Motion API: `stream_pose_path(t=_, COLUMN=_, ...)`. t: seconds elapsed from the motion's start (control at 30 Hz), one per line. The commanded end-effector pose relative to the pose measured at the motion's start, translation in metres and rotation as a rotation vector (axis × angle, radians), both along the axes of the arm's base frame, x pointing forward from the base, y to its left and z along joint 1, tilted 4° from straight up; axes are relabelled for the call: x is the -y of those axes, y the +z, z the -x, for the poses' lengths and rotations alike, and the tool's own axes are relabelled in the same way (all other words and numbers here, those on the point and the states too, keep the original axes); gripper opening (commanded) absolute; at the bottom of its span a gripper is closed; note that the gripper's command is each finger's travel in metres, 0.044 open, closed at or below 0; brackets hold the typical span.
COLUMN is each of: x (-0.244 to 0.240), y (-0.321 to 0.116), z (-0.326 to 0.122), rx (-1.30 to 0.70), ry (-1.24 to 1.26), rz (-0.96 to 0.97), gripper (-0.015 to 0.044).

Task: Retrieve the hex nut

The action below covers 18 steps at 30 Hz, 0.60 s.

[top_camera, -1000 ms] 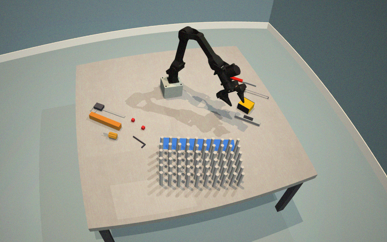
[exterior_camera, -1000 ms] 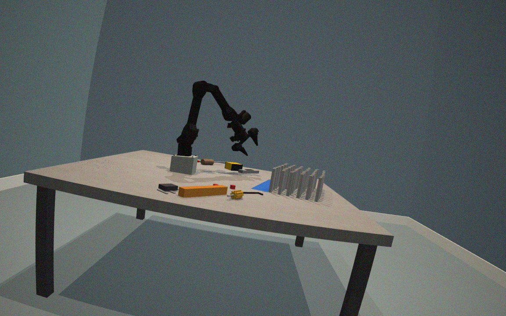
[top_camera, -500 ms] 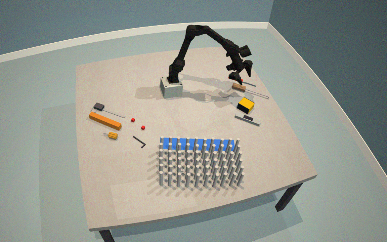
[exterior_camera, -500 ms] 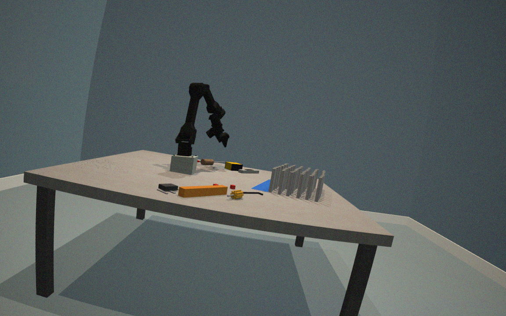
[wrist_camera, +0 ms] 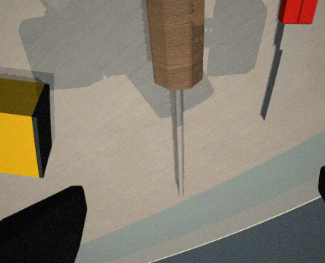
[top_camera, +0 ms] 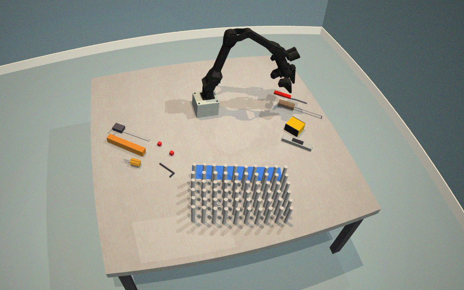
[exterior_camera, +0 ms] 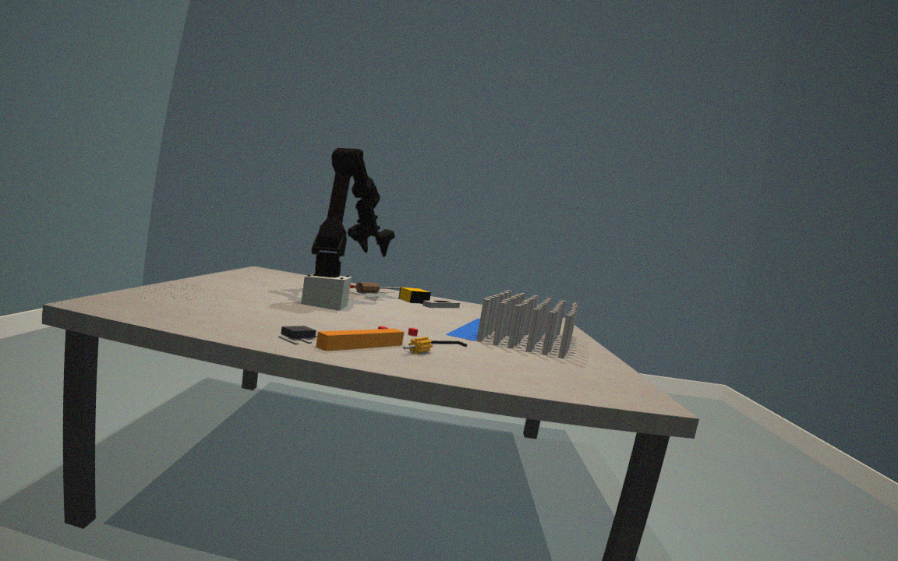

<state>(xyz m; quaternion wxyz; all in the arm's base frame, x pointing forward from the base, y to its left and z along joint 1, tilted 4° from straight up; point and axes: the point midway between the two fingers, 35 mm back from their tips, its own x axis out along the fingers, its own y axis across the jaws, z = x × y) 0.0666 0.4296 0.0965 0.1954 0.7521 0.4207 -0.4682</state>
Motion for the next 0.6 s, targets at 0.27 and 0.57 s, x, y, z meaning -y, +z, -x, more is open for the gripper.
stream_pose_path(t=0.27, x=0.002, y=-0.062, z=0.004, rx=0.005, ry=0.009, rz=0.024, gripper=0.0440)
stream_pose_path(t=0.57, x=0.001, y=-0.062, z=0.007, rx=0.005, ry=0.009, rz=0.024, gripper=0.0440)
